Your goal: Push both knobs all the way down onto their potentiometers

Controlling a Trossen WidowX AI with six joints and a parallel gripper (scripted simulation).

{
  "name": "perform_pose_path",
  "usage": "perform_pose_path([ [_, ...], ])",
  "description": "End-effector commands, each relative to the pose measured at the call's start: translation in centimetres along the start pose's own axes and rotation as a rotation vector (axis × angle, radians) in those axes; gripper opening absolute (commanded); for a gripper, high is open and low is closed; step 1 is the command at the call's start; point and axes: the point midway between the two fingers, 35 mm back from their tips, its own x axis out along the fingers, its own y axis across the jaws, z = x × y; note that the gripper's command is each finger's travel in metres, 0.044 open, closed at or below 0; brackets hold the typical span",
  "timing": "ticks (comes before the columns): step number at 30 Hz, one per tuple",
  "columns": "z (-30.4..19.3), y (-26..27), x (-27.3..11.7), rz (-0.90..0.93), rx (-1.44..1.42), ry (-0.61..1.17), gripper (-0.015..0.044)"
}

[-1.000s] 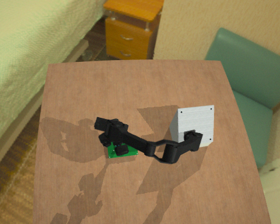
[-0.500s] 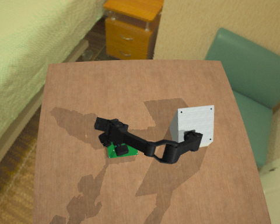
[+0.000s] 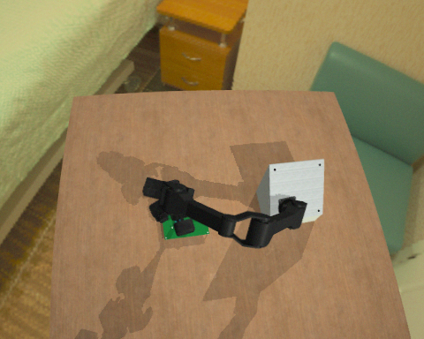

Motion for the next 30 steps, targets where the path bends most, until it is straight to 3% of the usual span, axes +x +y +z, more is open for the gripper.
perform_pose_path([
  [1, 0.1, 0.1, 0.8, 0.011, -0.004, 0.006, 0.0],
  [30, 0.1, 0.1, -1.5, 0.009, -0.004, 0.006, 0.0],
])
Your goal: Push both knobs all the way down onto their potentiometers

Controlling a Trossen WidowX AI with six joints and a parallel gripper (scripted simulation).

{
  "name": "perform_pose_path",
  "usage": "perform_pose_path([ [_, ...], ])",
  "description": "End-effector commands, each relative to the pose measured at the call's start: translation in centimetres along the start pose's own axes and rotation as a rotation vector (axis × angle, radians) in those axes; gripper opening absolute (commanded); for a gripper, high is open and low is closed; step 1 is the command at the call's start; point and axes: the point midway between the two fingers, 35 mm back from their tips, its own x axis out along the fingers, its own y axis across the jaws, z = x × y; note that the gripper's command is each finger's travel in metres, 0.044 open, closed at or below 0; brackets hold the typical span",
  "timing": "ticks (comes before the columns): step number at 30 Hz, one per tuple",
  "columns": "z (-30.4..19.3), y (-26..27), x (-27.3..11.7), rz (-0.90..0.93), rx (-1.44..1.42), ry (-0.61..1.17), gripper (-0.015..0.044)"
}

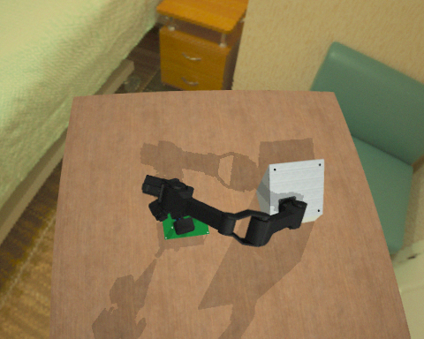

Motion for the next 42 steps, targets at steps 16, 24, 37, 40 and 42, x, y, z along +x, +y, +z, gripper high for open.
perform_pose_path([
  [16, -6.0, 1.5, -2.3, -0.004, 0.002, 0.003, 0.0394],
  [24, -15.2, 4.6, -3.0, 0.0, 0.001, 0.007, 0.044],
  [37, -15.9, 4.9, -2.9, 0.001, 0.001, 0.007, 0.044],
  [40, -15.9, 4.9, -2.9, 0.001, 0.001, 0.007, 0.044],
  [42, -15.9, 4.9, -2.9, 0.001, 0.001, 0.007, 0.044],
])
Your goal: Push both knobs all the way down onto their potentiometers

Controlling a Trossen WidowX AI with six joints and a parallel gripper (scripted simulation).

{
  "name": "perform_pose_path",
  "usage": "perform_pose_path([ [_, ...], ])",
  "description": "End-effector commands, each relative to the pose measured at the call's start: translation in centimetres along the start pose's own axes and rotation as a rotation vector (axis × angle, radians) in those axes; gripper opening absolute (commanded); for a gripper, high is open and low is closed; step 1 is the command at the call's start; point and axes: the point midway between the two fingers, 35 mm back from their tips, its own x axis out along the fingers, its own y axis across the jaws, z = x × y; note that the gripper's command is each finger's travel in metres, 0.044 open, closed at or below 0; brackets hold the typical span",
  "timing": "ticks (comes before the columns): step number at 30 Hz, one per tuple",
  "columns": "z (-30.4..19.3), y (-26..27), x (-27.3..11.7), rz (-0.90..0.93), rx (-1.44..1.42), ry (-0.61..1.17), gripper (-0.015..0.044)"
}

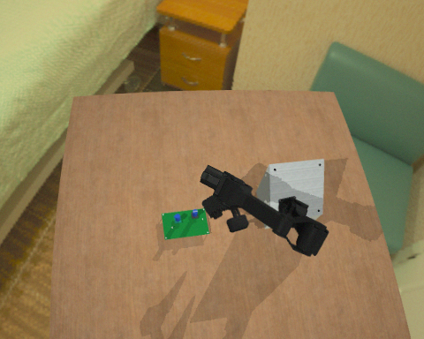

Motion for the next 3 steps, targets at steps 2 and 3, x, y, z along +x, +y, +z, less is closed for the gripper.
perform_pose_path([
  [2, -0.05, -0.05, -0.02, -0.005, -0.006, 0.002, 0.044],
  [3, -0.05, -0.05, -0.02, -0.005, -0.006, 0.002, 0.044],
])
